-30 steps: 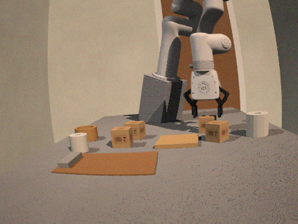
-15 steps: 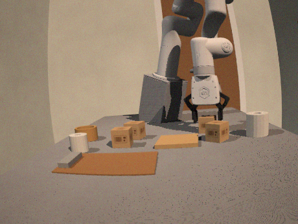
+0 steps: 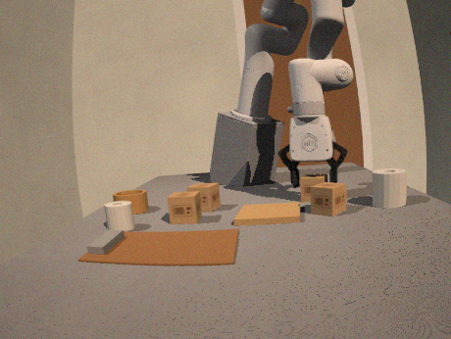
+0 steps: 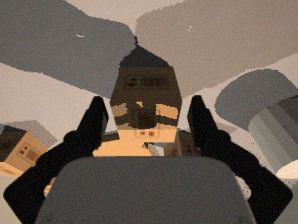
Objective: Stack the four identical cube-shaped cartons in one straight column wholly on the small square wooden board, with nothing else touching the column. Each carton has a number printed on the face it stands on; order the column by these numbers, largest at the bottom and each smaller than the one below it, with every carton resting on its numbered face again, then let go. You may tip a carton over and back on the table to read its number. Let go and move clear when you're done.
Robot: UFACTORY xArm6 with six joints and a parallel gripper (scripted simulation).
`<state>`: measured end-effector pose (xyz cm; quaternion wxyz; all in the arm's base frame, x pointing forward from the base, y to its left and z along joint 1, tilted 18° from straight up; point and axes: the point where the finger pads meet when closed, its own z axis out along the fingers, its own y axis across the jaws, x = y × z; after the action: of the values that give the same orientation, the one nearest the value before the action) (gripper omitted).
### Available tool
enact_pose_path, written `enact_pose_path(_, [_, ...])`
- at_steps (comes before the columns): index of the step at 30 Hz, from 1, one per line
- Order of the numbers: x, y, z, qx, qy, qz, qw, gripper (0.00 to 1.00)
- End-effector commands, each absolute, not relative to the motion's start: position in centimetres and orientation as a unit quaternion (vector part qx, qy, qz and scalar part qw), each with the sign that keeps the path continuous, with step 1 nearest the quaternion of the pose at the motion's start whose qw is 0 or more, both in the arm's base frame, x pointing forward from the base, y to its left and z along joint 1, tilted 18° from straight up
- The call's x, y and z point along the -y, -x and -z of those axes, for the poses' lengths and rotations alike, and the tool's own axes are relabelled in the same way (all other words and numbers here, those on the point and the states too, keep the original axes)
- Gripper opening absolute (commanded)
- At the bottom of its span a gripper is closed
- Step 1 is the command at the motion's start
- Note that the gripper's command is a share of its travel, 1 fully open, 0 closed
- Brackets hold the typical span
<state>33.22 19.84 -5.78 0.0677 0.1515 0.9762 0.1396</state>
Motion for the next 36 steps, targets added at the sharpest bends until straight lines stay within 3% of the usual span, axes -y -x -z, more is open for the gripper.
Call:
enact_pose_path(1, [-19.88, -33.29, 5.73, -0.976, -0.152, -0.140, 0.069, 1.00])
enact_pose_path(10, [-19.88, -33.29, 5.73, -0.976, -0.152, -0.140, 0.069, 1.00])
enact_pose_path(11, [-19.88, -33.29, 5.73, -0.976, -0.152, -0.140, 0.069, 0.00])
enact_pose_path(36, [-19.88, -33.29, 5.73, -0.976, -0.152, -0.140, 0.069, 0.00])
